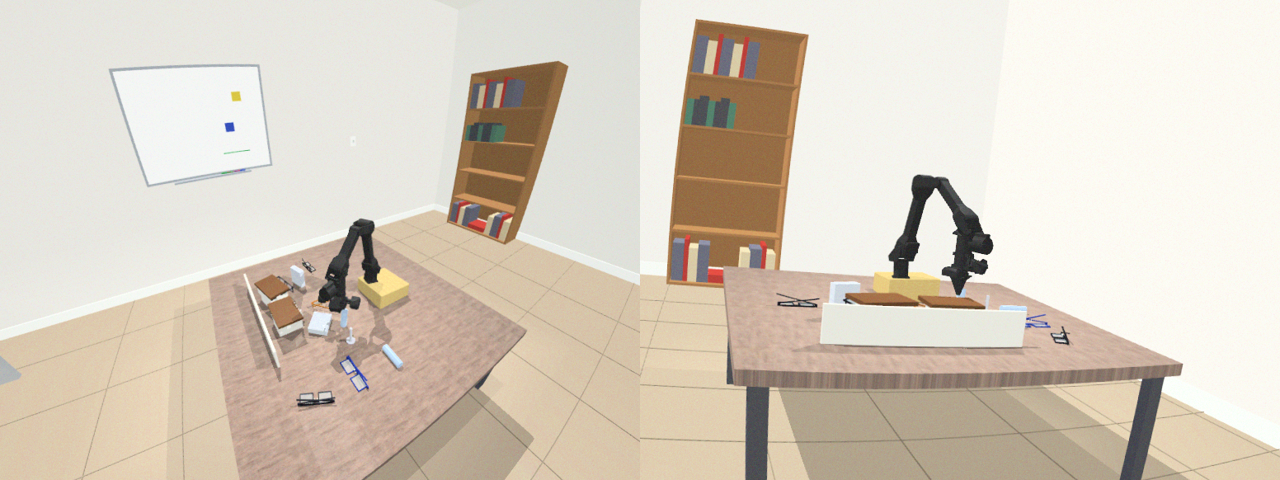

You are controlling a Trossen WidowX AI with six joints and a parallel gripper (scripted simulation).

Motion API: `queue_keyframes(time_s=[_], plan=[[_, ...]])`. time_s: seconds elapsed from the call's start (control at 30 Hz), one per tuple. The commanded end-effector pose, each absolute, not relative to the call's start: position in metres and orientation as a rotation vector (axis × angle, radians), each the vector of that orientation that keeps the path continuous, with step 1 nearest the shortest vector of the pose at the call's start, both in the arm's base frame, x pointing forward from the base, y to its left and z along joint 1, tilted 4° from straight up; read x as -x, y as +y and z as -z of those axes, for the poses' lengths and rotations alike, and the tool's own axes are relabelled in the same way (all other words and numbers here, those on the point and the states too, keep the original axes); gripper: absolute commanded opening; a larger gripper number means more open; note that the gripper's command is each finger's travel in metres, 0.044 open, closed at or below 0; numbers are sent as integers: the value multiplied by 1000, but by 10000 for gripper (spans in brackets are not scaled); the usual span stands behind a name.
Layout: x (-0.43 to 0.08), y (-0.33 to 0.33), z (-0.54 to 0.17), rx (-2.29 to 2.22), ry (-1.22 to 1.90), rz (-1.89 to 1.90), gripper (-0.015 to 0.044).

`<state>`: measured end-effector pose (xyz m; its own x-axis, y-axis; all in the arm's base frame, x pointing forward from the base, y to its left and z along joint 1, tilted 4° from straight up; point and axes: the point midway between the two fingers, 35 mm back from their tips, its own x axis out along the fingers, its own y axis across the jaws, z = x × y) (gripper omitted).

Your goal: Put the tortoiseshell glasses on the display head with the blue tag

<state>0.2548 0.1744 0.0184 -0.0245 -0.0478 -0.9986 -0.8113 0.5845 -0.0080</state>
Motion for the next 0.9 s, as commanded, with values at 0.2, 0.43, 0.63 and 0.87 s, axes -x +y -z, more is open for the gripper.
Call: queue_keyframes(time_s=[0.2, 0.43, 0.63, 0.87], plan=[[-248, 180, -18, 765, 1484, -713, 0], [-244, 183, -18, 765, 1485, -713, 0], [-240, 186, -18, 765, 1485, -713, 0], [-235, 189, -18, 765, 1485, -714, 0]])
